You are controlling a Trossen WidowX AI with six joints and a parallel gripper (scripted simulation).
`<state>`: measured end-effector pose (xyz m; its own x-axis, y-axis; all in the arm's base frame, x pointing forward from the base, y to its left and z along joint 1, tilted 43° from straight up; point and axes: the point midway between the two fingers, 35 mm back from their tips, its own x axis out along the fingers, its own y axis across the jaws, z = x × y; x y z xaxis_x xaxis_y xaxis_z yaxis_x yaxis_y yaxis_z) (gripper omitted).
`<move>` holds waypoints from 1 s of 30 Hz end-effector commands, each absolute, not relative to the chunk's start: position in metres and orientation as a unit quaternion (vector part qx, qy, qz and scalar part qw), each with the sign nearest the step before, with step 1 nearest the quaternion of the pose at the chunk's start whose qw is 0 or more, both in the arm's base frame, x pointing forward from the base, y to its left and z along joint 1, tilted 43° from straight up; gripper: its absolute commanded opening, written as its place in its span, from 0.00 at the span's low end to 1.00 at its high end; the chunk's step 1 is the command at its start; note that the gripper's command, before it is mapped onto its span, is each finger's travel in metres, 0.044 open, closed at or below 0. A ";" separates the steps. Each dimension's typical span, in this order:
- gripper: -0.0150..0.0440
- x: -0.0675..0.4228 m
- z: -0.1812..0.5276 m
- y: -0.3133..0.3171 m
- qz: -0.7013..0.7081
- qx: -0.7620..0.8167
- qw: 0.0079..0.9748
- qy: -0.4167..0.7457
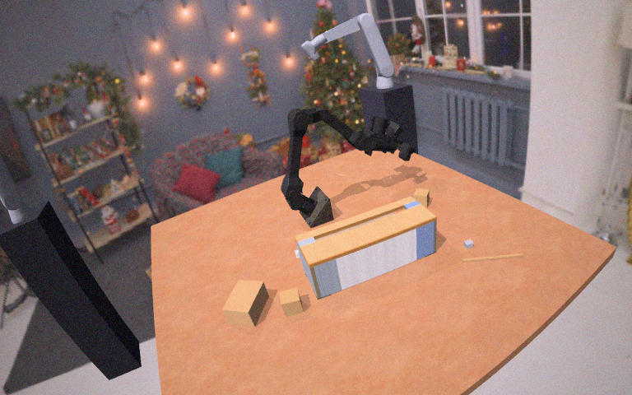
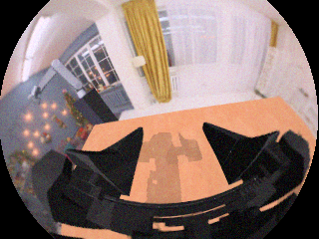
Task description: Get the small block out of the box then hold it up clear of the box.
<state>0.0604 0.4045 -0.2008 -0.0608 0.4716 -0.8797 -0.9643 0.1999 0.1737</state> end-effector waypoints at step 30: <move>0.93 0.312 0.048 0.127 -0.520 0.383 0.613 0.455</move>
<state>0.3114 0.1616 0.0204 0.0817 -0.2306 -0.9696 0.9271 0.3747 -0.0110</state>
